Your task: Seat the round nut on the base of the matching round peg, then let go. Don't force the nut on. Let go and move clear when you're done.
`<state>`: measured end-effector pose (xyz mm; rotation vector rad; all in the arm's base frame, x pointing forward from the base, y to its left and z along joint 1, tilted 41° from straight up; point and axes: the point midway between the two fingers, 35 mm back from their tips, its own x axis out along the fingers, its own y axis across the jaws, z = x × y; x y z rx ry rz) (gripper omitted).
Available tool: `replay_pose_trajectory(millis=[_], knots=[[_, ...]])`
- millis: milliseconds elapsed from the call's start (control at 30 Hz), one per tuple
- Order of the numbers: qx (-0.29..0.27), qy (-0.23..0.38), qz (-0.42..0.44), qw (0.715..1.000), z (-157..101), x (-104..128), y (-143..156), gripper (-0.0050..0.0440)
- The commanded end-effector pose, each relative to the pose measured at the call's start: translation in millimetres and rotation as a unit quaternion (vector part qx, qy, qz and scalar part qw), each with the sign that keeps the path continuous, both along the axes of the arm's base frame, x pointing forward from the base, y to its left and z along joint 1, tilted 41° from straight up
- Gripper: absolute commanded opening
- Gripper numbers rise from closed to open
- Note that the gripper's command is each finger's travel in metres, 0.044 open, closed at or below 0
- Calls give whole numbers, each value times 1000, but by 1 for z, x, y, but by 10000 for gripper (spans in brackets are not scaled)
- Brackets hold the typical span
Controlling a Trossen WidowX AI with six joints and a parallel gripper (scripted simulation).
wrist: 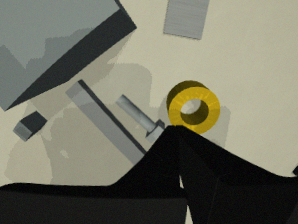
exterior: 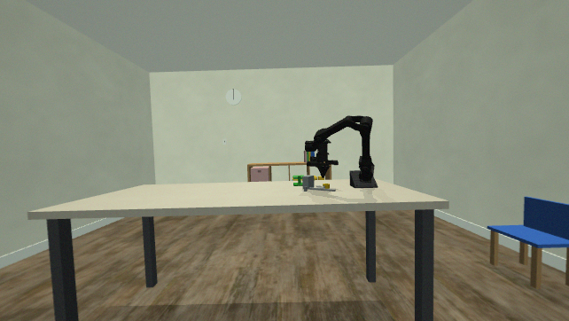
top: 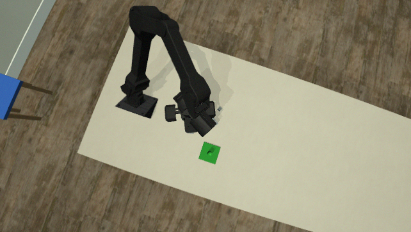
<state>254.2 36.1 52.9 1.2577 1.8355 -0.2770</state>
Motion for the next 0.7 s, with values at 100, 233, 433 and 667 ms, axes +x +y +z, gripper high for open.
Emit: replay_pose_trajectory(millis=[100, 233, 433, 667], knots=[[-4, -10, 5, 1000, 11, 4, -7, -50], [-4, -10, 5, 1000, 11, 4, -7, -50], [-4, -10, 5, 1000, 11, 4, -7, -50], [12, -105, 117, 988, 8, 0, -6, -50]])
